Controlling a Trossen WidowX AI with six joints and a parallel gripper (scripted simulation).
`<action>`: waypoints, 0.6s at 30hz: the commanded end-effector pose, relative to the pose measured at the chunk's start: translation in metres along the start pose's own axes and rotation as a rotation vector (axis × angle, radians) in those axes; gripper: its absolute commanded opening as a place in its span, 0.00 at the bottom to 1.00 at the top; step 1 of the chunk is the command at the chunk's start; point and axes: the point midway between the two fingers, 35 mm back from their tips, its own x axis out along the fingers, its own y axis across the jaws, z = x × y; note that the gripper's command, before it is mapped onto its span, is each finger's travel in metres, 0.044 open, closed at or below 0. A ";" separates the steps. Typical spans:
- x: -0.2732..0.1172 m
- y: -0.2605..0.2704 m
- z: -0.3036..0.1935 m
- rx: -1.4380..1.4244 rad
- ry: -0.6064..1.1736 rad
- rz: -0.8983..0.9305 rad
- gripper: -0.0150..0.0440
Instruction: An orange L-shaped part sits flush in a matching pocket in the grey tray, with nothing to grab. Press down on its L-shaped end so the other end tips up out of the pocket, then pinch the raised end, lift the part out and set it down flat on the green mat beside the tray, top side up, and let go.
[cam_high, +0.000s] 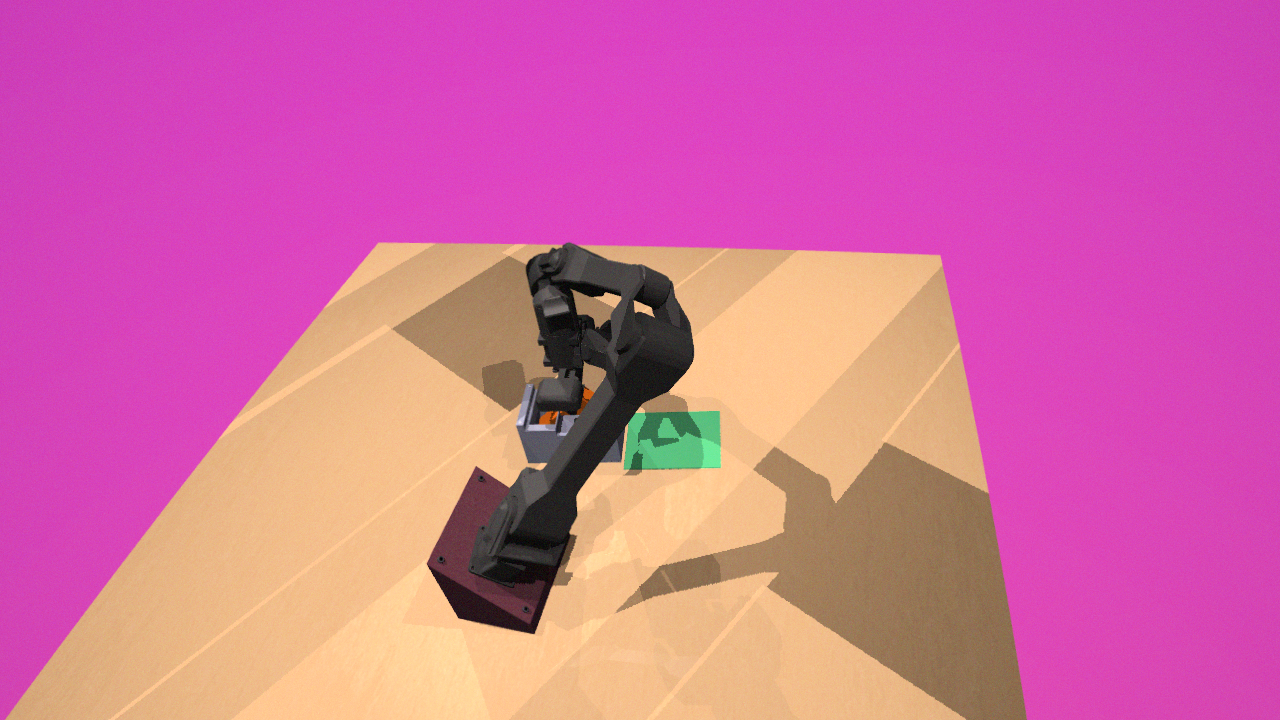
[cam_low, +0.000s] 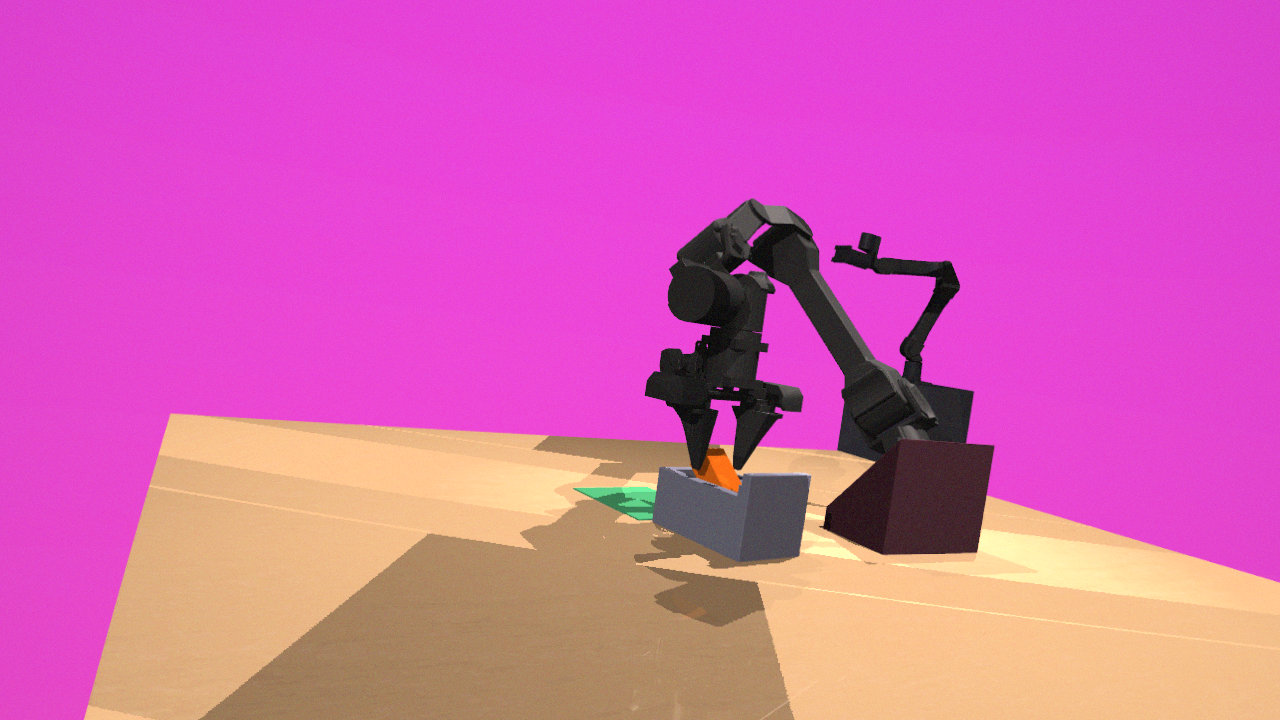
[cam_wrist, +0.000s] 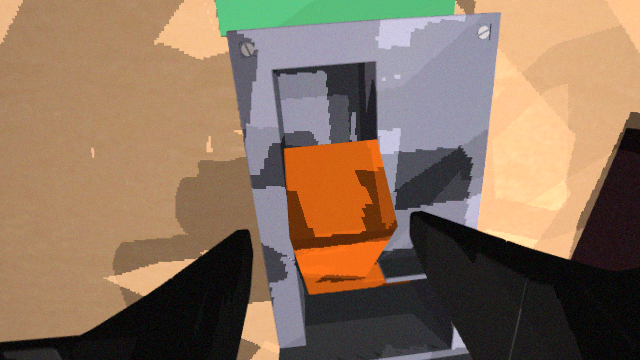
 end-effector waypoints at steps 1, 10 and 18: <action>0.008 -0.002 0.001 -0.005 -0.006 -0.007 0.73; 0.007 -0.001 0.000 0.000 -0.001 -0.003 0.55; 0.007 -0.001 0.000 0.000 -0.001 -0.003 0.43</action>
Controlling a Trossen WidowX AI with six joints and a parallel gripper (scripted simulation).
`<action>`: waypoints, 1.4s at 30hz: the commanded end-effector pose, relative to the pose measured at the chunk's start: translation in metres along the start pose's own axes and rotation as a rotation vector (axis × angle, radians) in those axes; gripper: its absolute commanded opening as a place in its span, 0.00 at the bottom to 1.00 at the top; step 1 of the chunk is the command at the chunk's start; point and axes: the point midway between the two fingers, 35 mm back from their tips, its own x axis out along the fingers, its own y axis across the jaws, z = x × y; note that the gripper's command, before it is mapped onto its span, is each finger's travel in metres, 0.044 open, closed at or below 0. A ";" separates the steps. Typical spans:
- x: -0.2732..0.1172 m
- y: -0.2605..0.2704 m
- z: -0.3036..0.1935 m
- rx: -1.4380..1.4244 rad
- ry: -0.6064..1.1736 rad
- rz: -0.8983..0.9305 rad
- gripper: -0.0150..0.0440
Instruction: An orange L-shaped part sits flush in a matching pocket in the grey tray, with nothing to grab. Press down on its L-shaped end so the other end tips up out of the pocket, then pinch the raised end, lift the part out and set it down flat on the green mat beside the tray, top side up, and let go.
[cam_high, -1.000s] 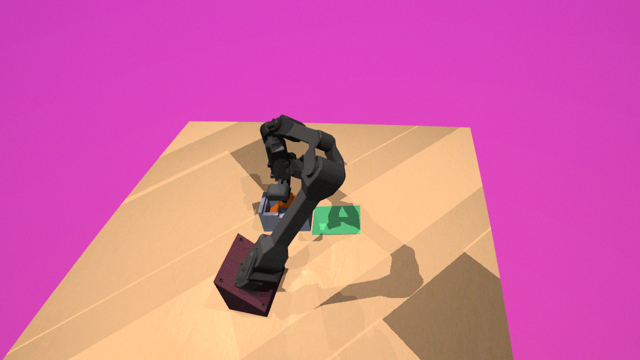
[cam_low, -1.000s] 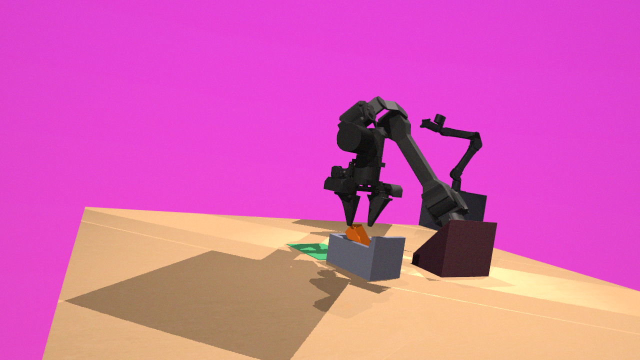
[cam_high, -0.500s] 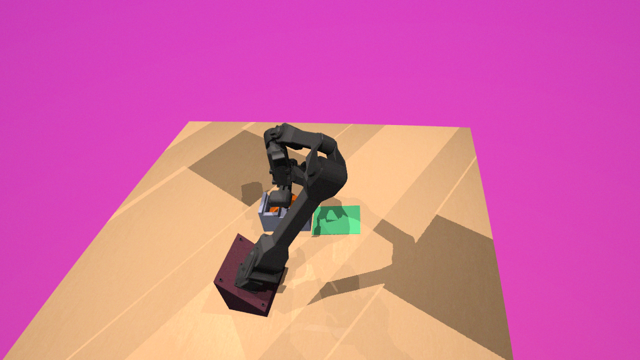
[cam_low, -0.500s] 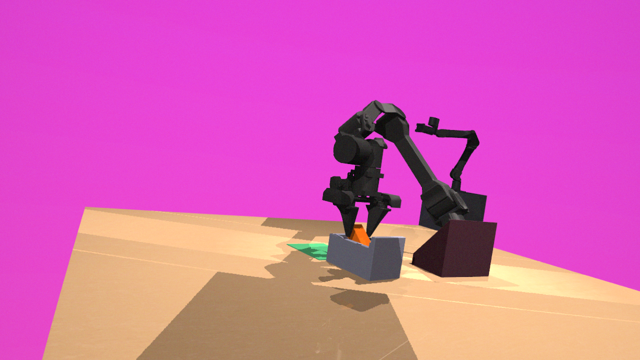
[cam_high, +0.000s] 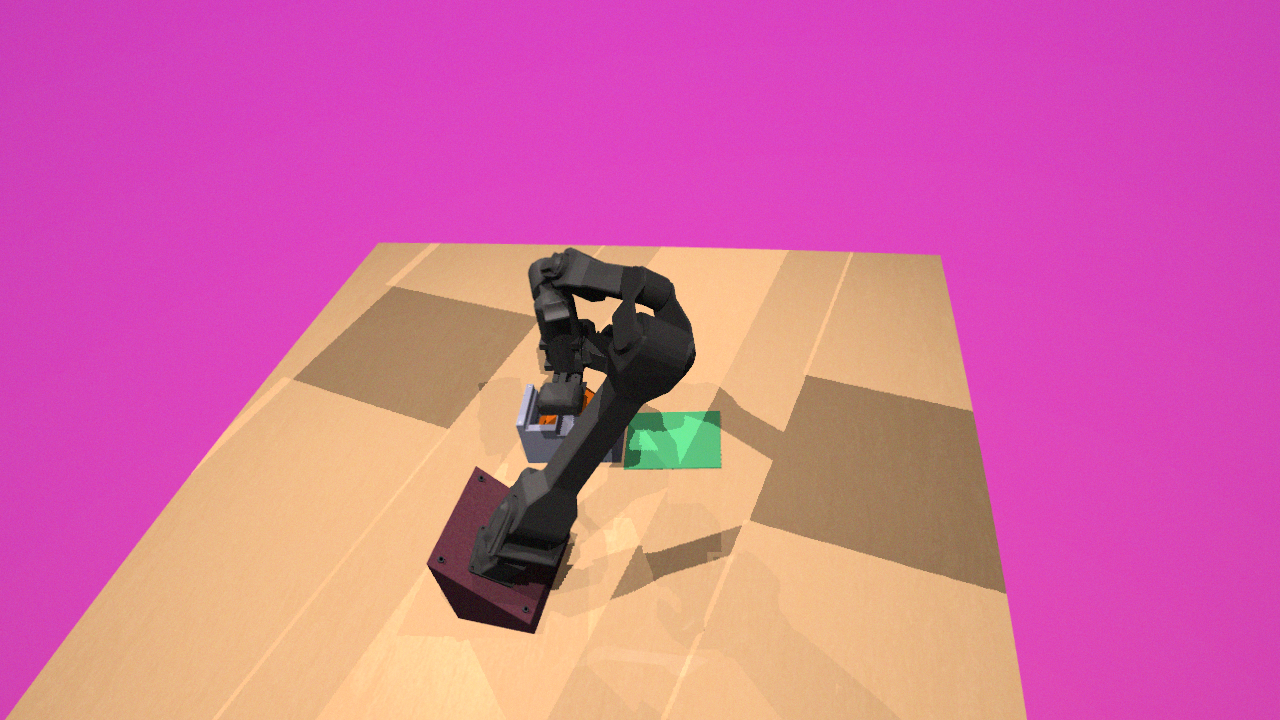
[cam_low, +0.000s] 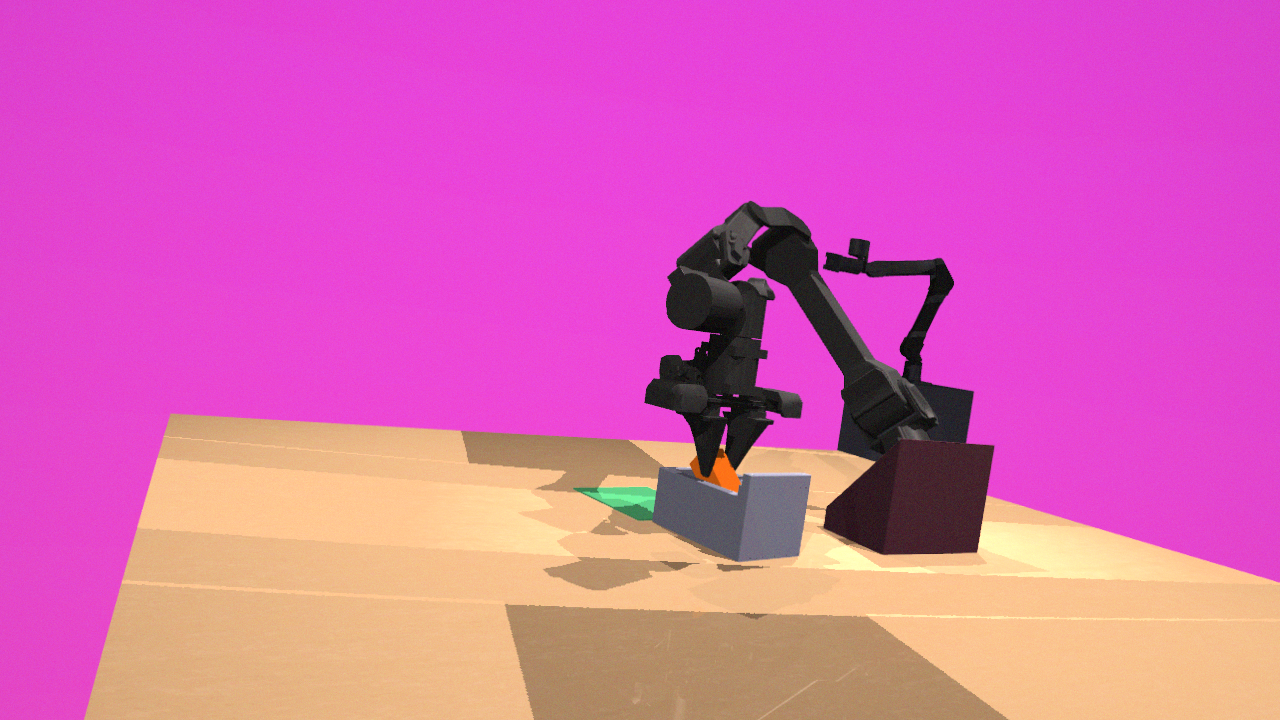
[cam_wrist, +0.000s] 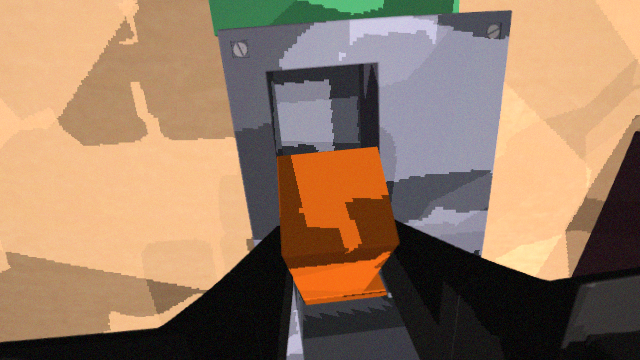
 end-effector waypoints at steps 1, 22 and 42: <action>0.000 0.000 0.000 0.001 0.000 0.000 0.42; -0.015 0.000 0.000 -0.002 -0.002 -0.002 0.25; -0.046 -0.001 0.000 -0.005 -0.003 -0.004 0.25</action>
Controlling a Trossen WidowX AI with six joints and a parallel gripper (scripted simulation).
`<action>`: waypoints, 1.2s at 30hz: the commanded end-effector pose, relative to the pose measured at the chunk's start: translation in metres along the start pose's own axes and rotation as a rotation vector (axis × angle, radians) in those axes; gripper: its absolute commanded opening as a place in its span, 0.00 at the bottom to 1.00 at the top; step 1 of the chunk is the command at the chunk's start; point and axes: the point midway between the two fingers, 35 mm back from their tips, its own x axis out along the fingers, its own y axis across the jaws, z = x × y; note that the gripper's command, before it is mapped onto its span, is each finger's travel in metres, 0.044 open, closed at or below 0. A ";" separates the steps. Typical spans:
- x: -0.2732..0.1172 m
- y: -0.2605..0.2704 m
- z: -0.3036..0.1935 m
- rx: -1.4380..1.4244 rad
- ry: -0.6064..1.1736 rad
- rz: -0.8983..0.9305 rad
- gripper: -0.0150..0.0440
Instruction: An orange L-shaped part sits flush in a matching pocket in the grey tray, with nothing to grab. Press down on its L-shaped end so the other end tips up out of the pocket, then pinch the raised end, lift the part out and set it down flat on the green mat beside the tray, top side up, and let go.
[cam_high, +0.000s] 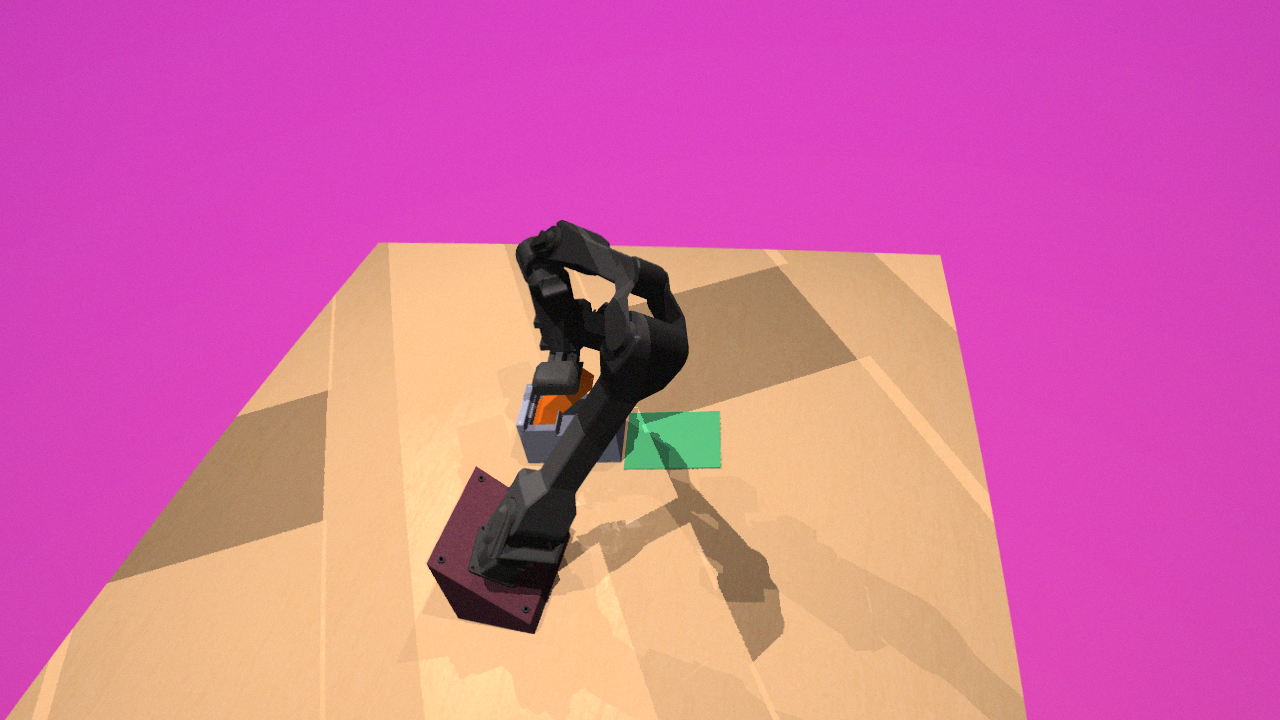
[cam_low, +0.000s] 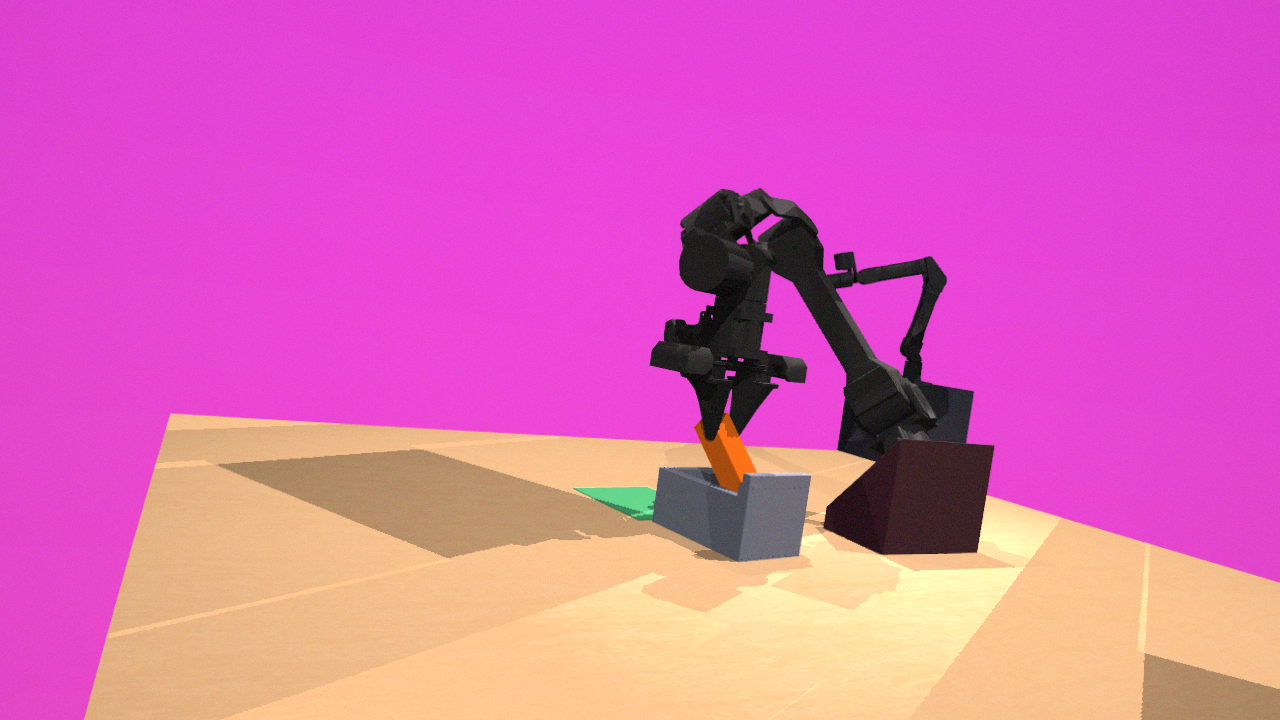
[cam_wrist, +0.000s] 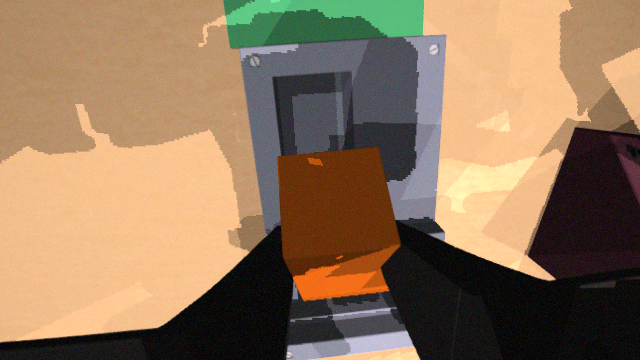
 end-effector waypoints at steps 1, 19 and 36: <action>-0.007 0.000 -0.001 0.005 0.007 0.001 0.25; -0.035 0.000 -0.001 0.004 0.008 0.001 0.25; -0.045 -0.001 0.010 0.004 0.008 0.000 0.25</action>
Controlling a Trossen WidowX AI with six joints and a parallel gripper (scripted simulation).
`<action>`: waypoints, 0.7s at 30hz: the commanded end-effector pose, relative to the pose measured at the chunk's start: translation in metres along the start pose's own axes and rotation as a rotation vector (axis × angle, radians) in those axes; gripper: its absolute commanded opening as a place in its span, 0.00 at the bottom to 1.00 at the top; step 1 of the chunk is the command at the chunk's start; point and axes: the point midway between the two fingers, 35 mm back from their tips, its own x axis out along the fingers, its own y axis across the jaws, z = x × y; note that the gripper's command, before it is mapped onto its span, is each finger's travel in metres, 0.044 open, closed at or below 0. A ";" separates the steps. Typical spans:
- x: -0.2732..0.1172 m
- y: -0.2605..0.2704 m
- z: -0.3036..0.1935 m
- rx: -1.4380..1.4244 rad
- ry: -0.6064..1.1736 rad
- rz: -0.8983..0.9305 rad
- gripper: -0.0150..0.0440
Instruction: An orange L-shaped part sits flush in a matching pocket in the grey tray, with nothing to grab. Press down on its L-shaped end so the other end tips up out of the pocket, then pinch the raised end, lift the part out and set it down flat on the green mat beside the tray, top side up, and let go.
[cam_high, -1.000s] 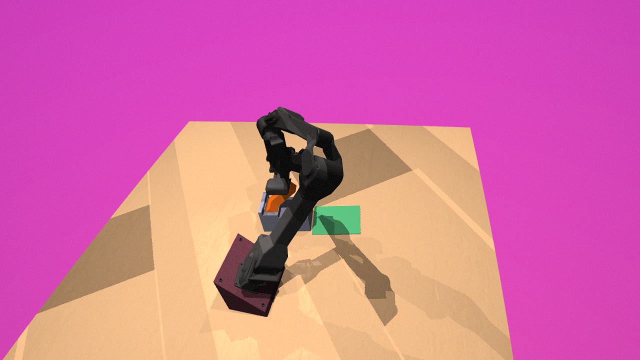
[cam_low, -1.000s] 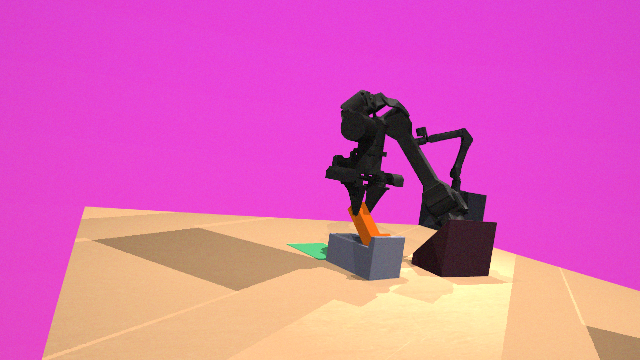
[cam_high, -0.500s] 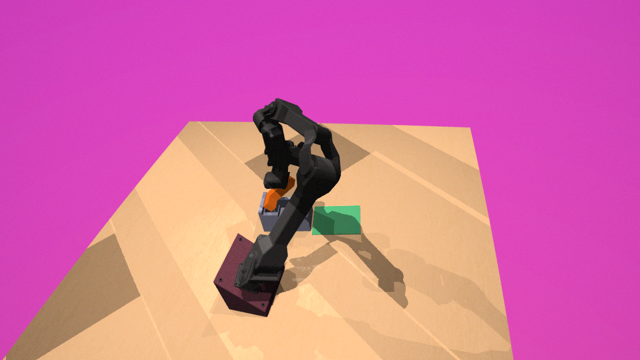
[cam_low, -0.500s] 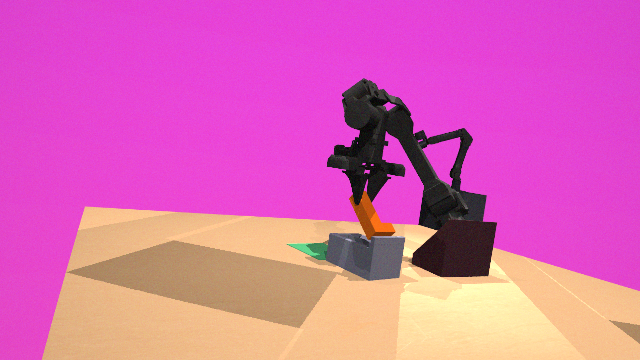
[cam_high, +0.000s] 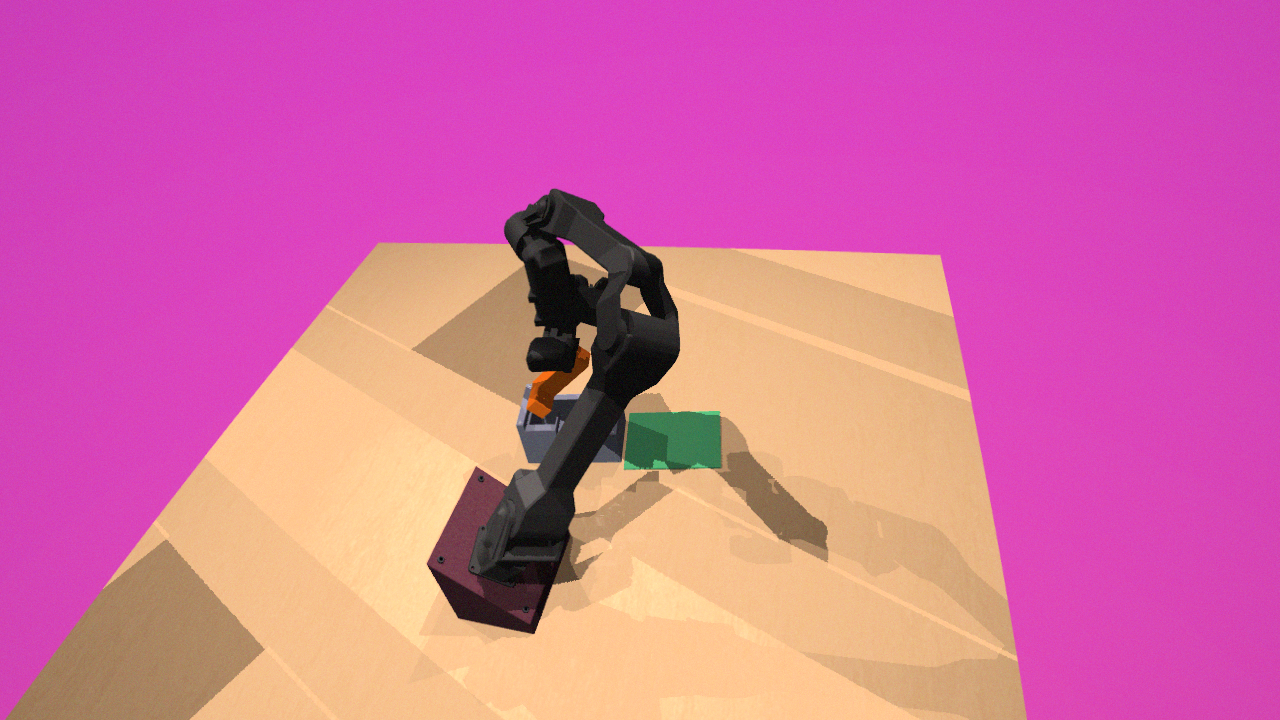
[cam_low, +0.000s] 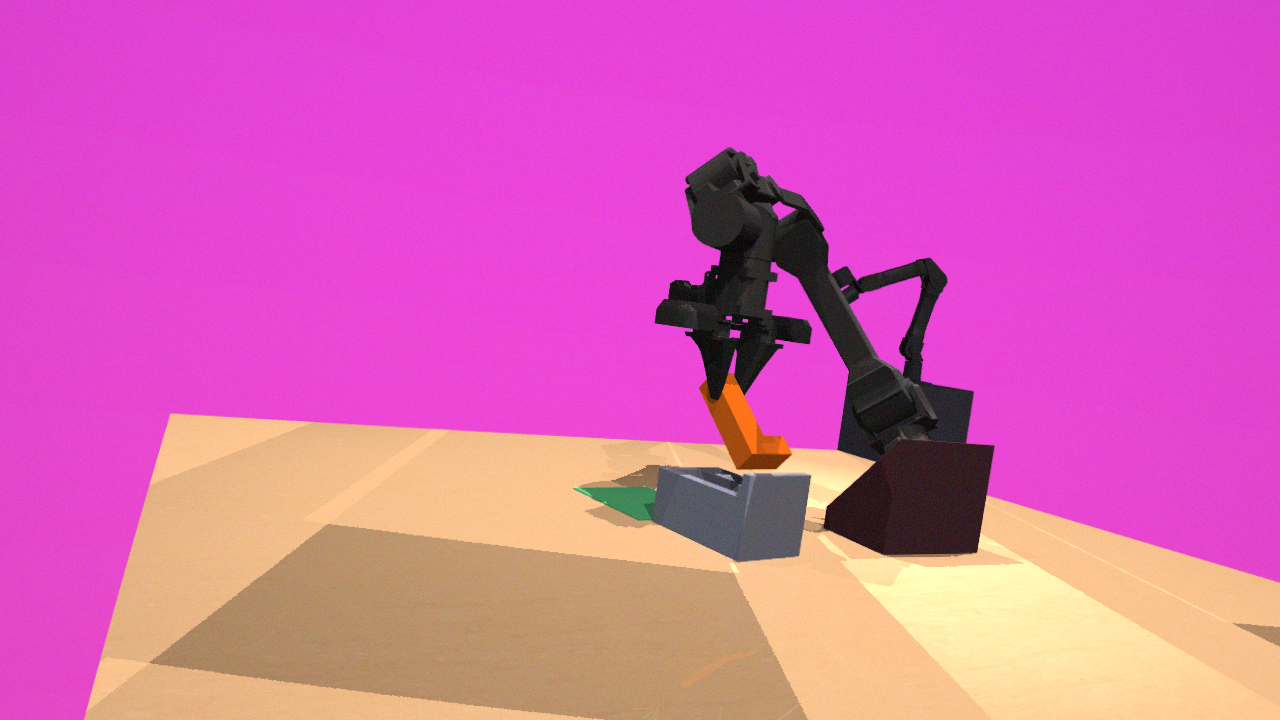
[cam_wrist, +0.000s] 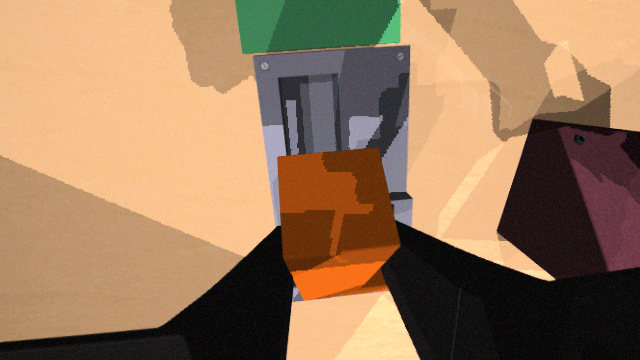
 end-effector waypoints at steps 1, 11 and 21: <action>0.000 -0.001 0.013 0.002 0.003 -0.002 0.25; 0.002 -0.006 0.066 0.002 0.001 -0.003 0.25; 0.002 -0.011 0.118 0.003 -0.001 -0.003 0.25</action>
